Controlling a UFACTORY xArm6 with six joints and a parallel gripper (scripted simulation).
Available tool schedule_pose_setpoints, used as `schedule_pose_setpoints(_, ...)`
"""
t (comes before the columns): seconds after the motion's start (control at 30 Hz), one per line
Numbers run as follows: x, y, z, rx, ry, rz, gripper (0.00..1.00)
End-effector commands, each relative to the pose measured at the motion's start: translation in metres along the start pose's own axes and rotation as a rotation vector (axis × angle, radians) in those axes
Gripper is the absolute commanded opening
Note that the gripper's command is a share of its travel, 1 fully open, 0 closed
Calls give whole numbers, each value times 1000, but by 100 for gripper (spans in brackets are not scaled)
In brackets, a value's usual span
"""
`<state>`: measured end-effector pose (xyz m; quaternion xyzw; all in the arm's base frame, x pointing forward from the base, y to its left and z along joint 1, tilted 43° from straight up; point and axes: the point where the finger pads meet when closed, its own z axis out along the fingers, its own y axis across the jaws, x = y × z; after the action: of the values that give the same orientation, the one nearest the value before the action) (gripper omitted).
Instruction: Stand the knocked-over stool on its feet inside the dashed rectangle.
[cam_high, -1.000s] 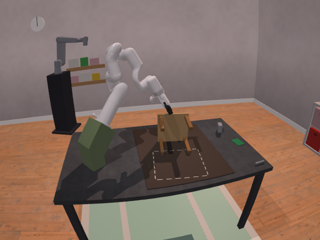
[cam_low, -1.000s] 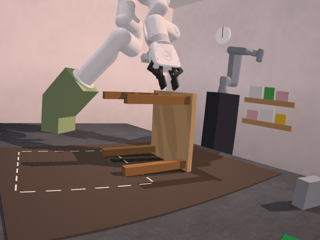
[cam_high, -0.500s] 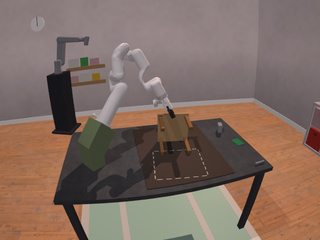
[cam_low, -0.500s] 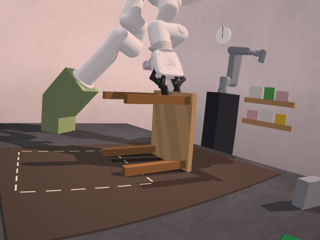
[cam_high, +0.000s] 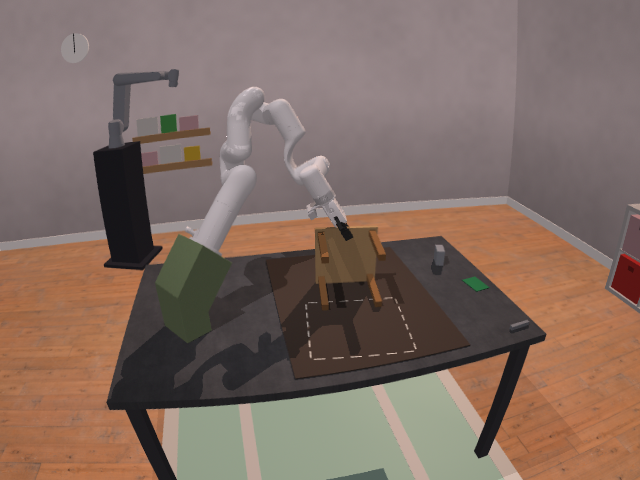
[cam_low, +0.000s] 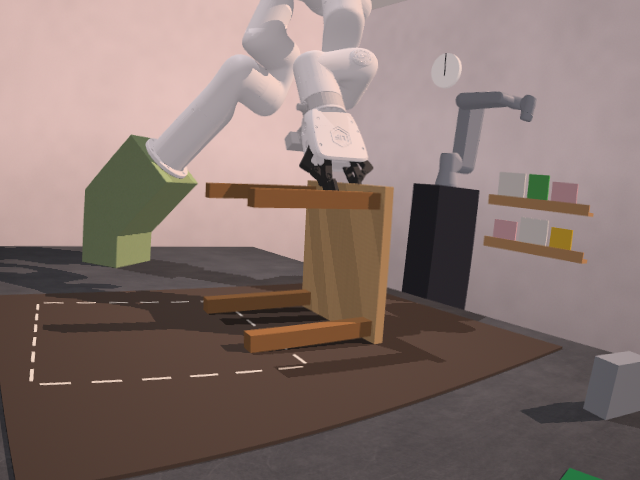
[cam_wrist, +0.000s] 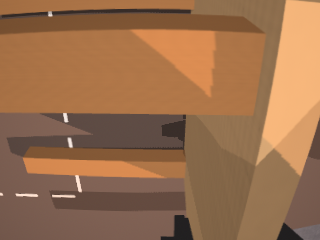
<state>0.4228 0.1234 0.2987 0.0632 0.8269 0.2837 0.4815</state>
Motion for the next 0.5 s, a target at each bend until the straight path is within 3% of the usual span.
schedule_pose_setpoints(0.0, -1, 0, 0, 0, -6, -1, 45)
schedule_pose_setpoints(0.1, -1, 0, 0, 0, -6, -1, 45)
schedule_pose_setpoints(0.13, -1, 0, 0, 0, -6, -1, 21)
schedule_pose_setpoints(0.47, -1, 0, 0, 0, -6, -1, 21)
